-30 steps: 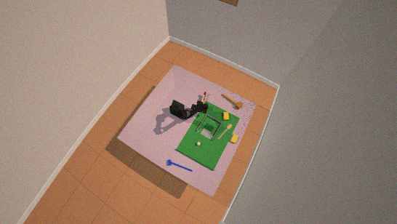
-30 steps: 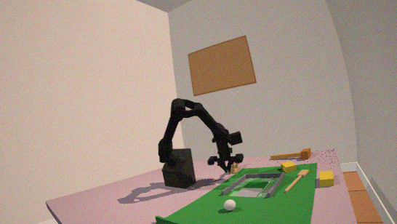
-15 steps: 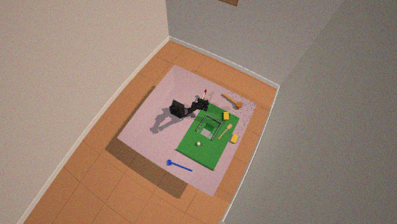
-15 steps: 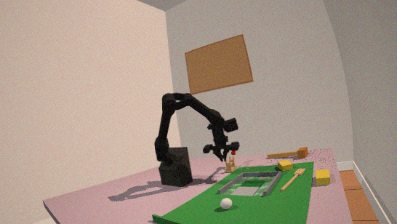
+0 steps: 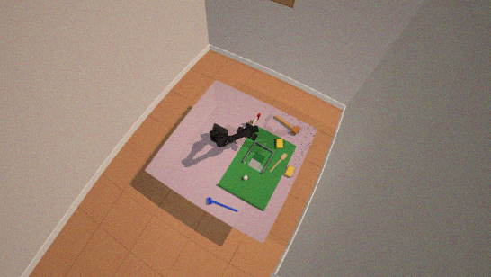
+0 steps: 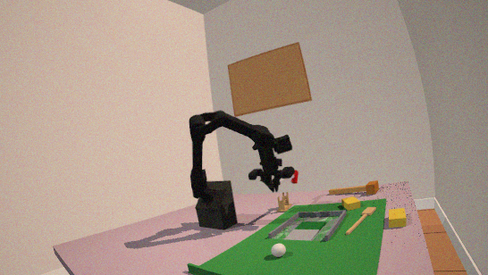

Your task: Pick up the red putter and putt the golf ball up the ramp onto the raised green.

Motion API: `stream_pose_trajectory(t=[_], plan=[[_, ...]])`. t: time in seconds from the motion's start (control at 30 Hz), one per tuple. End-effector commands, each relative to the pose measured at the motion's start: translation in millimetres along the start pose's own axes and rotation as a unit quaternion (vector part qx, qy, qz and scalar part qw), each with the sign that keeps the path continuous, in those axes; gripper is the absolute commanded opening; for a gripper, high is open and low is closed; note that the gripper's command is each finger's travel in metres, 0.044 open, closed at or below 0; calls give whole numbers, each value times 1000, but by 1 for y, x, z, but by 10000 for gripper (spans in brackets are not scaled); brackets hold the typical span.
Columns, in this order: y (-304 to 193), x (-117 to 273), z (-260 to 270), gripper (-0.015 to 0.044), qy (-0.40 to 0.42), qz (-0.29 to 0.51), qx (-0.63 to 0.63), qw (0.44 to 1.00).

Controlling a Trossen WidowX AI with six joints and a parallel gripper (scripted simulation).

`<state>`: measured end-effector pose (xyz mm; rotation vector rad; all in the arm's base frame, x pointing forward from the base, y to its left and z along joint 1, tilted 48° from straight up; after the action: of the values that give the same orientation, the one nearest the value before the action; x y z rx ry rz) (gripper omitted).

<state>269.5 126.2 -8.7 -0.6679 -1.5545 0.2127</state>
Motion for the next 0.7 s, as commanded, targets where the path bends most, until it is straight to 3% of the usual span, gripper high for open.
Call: stream_pose_trajectory(t=[0.0, 0.67], plan=[[-17, 13, -15, 0, -10, -7, -50, 999], [-141, 57, -68, 0, -48, -3, -338, 940]])
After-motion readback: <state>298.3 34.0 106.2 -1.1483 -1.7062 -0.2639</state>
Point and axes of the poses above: the point midway between the two fingers, 35 mm back from their tips, its own x axis back along the fingers, its own z axis across the jaws, y = z × x, the point moved 7 cm from there along x, back along the fingers, and after that the axes turned 15 degrees about -x, right-handed, at the moved point
